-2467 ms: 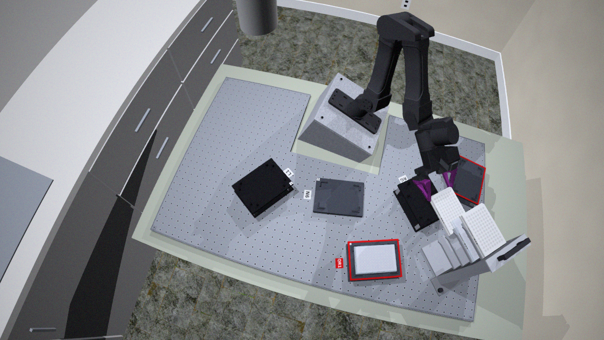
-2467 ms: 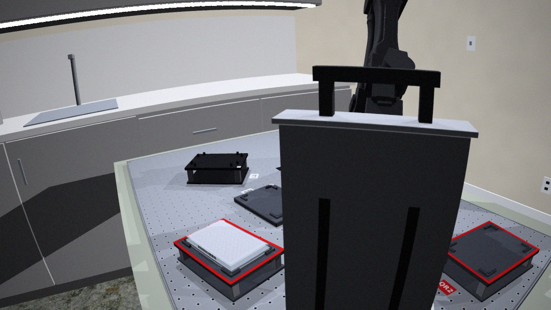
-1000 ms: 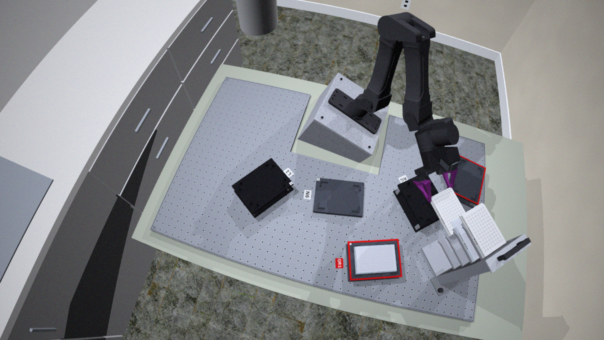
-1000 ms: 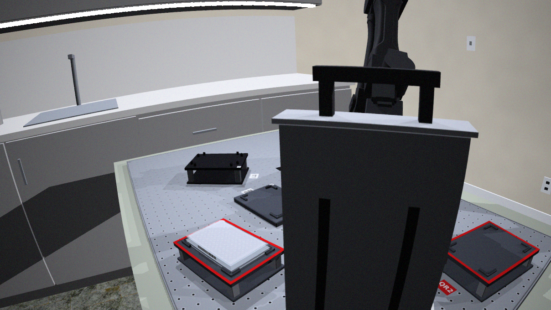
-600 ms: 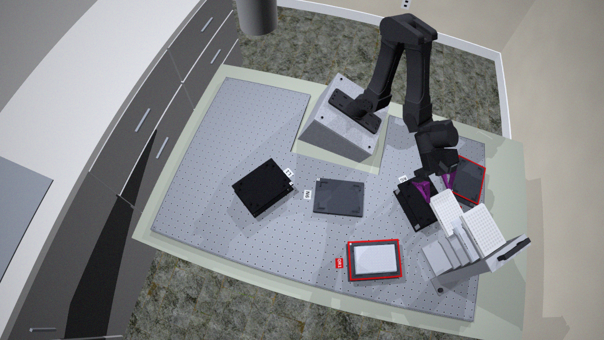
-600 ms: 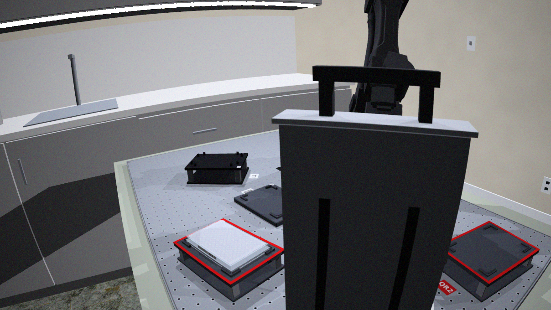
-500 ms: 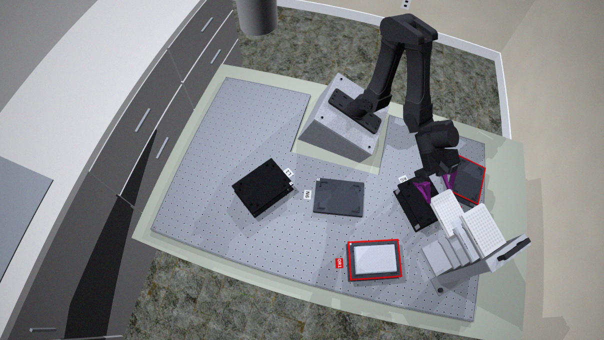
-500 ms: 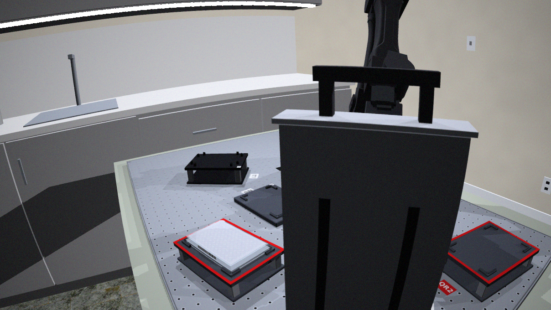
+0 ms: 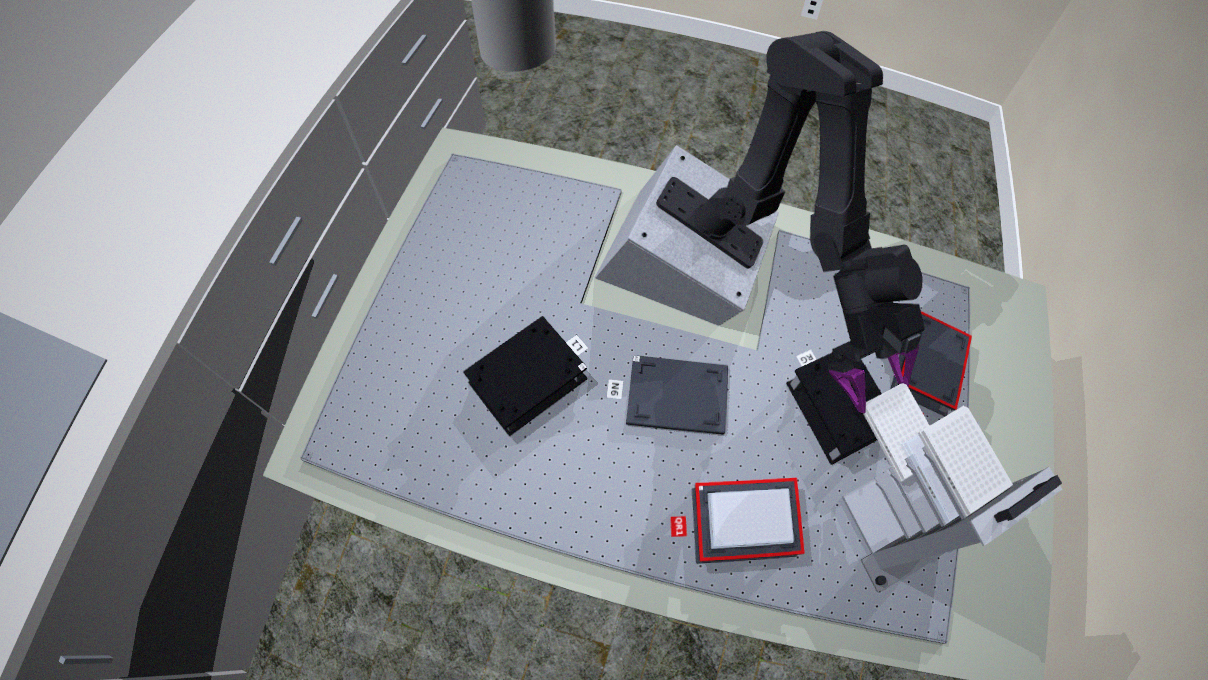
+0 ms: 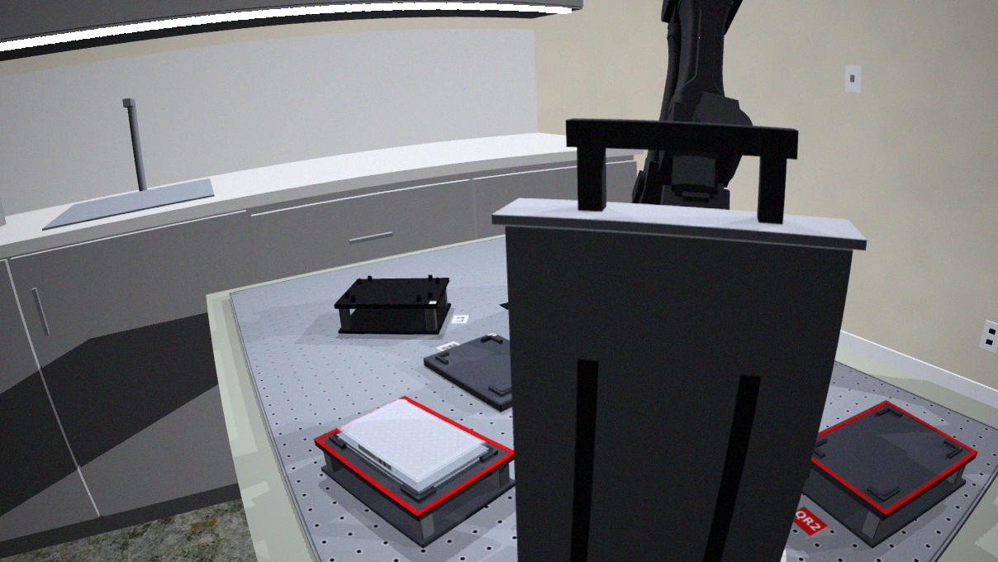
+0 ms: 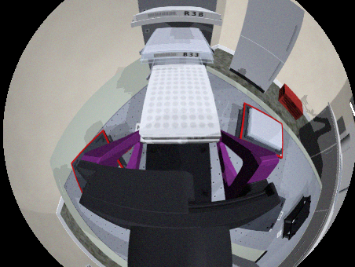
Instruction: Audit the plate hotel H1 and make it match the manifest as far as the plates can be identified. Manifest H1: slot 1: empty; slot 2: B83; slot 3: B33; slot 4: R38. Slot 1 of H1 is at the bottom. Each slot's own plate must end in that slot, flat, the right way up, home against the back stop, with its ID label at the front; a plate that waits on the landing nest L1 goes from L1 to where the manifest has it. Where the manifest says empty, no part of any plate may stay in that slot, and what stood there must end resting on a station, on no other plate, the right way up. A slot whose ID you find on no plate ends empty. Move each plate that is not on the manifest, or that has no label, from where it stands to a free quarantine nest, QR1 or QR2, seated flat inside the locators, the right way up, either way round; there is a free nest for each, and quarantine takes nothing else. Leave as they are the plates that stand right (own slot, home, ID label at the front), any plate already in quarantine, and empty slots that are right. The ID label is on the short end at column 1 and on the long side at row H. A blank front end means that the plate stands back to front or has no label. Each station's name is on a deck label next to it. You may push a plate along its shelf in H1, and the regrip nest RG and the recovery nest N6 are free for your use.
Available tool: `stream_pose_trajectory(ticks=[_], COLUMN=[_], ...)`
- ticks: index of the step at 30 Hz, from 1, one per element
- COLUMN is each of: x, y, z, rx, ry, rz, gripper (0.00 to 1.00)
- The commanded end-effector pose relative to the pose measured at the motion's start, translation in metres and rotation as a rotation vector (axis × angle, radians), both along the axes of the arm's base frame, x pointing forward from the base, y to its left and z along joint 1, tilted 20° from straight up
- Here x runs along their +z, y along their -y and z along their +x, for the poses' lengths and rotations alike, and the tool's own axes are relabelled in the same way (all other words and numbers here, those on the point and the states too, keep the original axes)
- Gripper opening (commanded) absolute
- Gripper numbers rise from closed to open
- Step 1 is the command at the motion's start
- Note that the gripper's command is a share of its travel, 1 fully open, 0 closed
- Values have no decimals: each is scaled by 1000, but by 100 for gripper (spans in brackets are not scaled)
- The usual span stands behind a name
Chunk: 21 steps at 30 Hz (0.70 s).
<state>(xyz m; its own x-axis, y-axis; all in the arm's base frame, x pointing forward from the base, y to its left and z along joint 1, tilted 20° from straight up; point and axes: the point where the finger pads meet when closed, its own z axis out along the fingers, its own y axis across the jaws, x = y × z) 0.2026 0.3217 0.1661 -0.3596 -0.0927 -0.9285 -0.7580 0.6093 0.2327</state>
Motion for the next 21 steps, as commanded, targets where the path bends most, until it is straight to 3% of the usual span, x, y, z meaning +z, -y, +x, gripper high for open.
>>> stream_pose_trajectory(ticks=[1,21], x=[24,24], y=[-9,-18], z=[11,19], rx=[-10,-15], ry=[42,43], rz=[55,55], gripper=[86,86])
